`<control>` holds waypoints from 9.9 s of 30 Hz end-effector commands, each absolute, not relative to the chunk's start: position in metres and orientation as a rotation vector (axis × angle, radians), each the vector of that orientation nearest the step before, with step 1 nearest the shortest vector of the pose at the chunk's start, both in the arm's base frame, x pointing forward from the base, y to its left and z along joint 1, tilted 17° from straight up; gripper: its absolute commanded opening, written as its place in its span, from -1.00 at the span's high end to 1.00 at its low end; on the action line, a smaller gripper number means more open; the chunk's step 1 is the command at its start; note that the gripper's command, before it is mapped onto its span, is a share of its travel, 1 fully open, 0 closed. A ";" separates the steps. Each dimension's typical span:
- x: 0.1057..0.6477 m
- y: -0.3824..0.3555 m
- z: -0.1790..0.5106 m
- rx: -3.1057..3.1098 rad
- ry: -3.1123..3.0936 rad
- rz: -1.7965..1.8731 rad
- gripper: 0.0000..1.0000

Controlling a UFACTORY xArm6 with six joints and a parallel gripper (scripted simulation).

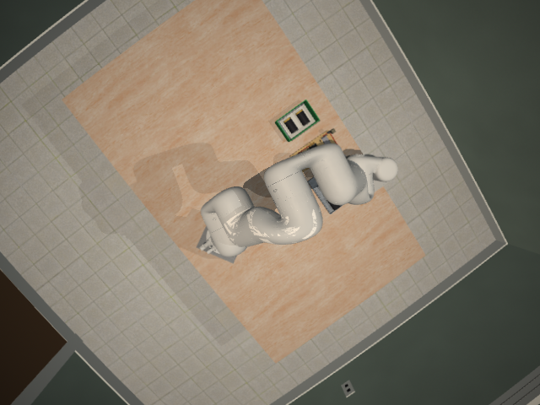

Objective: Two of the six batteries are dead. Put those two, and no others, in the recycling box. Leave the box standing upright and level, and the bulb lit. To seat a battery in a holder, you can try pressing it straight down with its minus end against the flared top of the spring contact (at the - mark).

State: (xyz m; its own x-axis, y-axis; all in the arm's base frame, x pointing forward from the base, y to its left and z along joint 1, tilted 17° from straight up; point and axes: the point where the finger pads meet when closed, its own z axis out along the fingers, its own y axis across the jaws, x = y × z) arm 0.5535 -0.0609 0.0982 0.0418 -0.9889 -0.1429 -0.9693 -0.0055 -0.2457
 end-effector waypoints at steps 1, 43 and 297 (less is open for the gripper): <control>0.554 -0.043 0.103 -2.045 1.995 -0.107 0.44; 0.558 0.044 0.087 -2.042 1.999 -0.106 0.44; 0.552 0.040 0.115 -2.042 1.999 -0.106 -0.01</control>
State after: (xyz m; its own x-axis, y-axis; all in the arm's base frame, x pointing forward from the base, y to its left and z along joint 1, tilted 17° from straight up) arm 0.5512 0.0400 0.1133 0.0390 -0.9890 -0.1428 -0.9694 -0.0028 -0.2454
